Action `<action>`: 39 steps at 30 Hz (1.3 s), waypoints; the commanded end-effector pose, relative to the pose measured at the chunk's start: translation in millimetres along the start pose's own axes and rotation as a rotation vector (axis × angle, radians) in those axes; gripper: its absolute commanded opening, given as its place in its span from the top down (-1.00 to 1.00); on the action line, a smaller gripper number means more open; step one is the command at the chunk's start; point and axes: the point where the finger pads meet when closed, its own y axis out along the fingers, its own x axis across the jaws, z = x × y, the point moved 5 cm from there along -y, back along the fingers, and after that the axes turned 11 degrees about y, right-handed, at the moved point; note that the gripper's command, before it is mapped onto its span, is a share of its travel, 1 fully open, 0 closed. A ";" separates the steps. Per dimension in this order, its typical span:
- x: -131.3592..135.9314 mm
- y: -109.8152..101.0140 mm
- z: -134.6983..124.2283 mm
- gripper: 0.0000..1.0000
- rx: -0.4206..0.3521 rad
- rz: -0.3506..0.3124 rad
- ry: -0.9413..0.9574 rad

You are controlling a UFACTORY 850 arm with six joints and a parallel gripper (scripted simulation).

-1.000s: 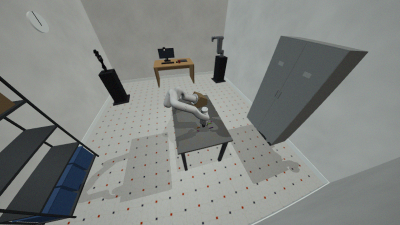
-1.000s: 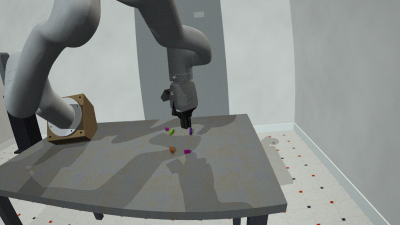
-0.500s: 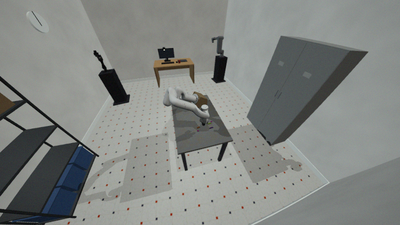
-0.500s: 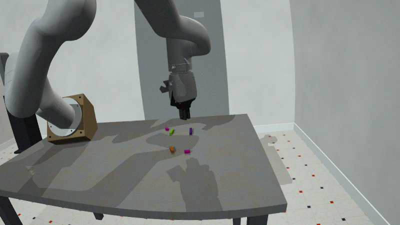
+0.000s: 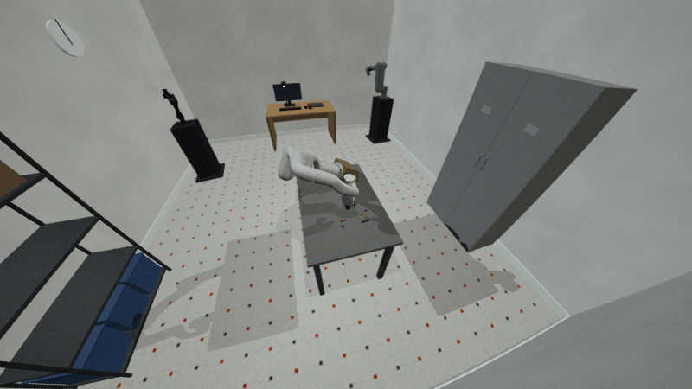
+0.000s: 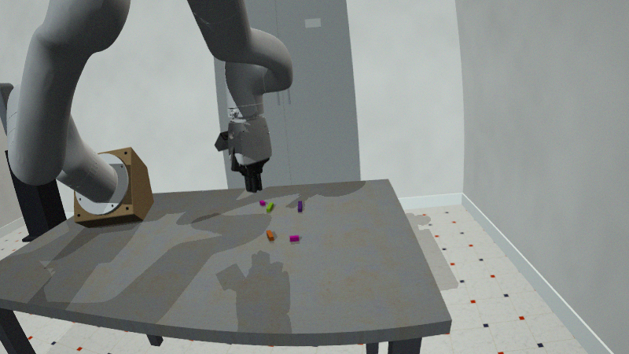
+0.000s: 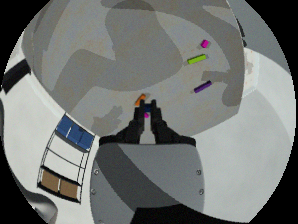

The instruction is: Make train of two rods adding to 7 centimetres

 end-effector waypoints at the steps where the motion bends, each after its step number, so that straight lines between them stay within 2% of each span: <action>1: -23.3 -1.6 15.4 0.92 -0.001 -0.005 -0.029; 15: -23.3 -0.7 15.4 0.92 -0.001 -0.005 -0.029; 23: -23.2 9.9 15.6 0.92 -0.001 -0.006 -0.029; 36: -22.5 63.5 16.5 0.92 -0.001 -0.006 -0.029; 39: -22.4 70.7 16.6 0.92 -0.001 -0.006 -0.029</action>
